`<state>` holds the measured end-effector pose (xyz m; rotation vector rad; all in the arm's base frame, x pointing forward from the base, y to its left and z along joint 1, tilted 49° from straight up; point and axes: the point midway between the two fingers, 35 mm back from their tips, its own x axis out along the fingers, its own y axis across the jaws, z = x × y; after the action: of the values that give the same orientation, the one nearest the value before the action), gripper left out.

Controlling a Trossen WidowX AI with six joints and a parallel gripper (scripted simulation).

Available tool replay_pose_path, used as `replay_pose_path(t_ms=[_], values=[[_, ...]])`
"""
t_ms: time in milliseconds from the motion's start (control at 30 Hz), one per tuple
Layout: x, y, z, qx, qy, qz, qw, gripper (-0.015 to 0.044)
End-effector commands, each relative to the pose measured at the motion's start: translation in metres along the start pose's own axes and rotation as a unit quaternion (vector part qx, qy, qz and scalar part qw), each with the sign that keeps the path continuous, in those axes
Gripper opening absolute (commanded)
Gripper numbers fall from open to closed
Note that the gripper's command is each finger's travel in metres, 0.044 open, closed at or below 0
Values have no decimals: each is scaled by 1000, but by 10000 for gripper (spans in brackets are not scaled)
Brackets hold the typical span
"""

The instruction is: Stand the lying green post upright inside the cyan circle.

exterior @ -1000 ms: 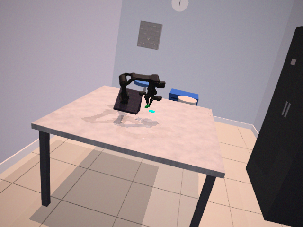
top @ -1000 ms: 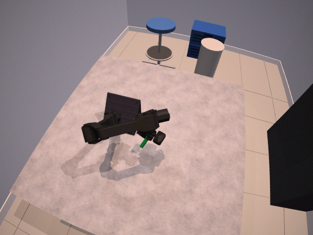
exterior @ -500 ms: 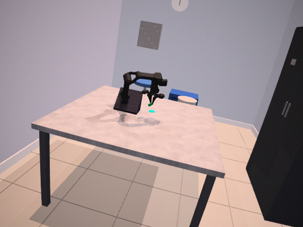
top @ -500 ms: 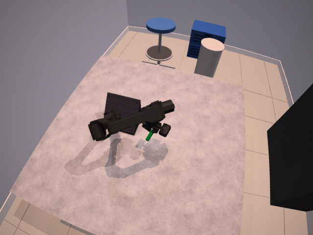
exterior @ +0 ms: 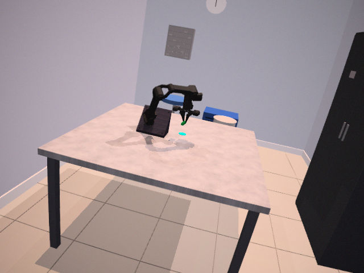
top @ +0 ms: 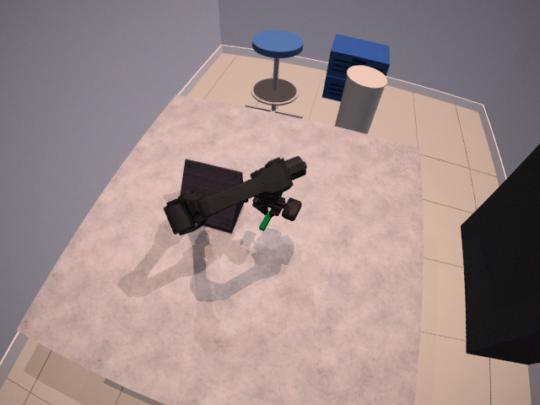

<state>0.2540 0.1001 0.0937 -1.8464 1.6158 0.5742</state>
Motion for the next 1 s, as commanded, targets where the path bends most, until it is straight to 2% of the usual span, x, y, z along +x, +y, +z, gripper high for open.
replay_pose_path(t_ms=[0, 967], values=[[-1, 0, 10, 0, -3, -1, 1000, 23], [-5, 20, 97, -51, -3, 11, 999, 23]])
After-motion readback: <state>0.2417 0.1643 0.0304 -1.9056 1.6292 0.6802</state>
